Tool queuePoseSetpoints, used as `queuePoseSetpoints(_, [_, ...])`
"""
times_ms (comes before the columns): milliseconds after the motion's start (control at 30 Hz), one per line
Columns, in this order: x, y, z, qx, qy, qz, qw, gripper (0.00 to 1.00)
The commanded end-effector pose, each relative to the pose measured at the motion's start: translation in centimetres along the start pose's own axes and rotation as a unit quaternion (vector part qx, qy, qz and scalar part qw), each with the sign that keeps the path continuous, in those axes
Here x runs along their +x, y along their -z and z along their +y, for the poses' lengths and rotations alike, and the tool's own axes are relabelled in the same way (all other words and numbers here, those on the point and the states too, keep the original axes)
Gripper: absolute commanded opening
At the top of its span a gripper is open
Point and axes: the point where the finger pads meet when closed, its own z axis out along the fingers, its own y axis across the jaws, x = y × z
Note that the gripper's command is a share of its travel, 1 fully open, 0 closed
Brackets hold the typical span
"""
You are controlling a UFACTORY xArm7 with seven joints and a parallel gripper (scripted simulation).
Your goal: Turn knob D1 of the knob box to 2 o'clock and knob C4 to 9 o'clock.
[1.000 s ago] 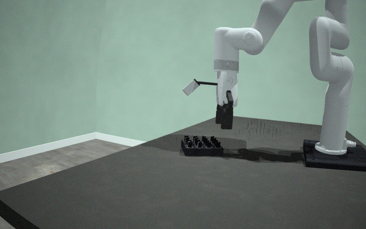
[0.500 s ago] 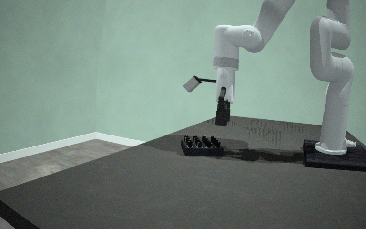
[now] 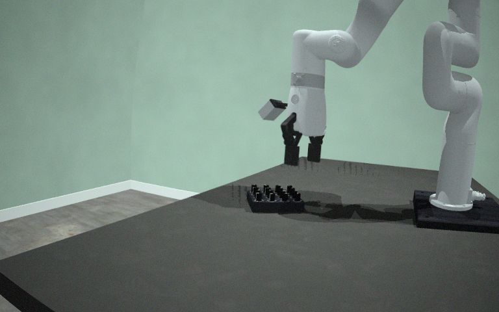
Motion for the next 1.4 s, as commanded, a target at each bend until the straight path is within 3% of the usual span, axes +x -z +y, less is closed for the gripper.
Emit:
queuePoseSetpoints(0, [0.2, 0.39, -0.09, -0.007, -0.078, 0.001, 0.997, 1.0])
queuePoseSetpoints(233, [0.27, 0.7, -0.17, -0.008, -0.175, 0.002, 0.985, 1.0])
queuePoseSetpoints(600, [0.34, 1.12, -0.38, -0.008, -0.343, 0.004, 0.939, 1.0])
queuePoseSetpoints(667, [0.34, 1.12, -0.38, -0.008, -0.343, 0.004, 0.939, 1.0])
queuePoseSetpoints(700, [0.34, 1.2, -0.46, -0.007, -0.386, 0.005, 0.923, 1.0])
queuePoseSetpoints(867, [0.35, 1.29, -0.57, -0.007, -0.448, 0.005, 0.894, 1.0])
queuePoseSetpoints(1167, [0.33, 1.38, -0.85, -0.006, -0.57, 0.005, 0.822, 1.0])
queuePoseSetpoints(1233, [0.33, 1.38, -0.85, -0.006, -0.57, 0.005, 0.822, 1.0])
queuePoseSetpoints(1267, [0.32, 1.38, -0.94, -0.006, -0.607, 0.005, 0.795, 1.0])
queuePoseSetpoints(1367, [0.31, 1.37, -1.02, -0.006, -0.635, 0.005, 0.772, 1.0])
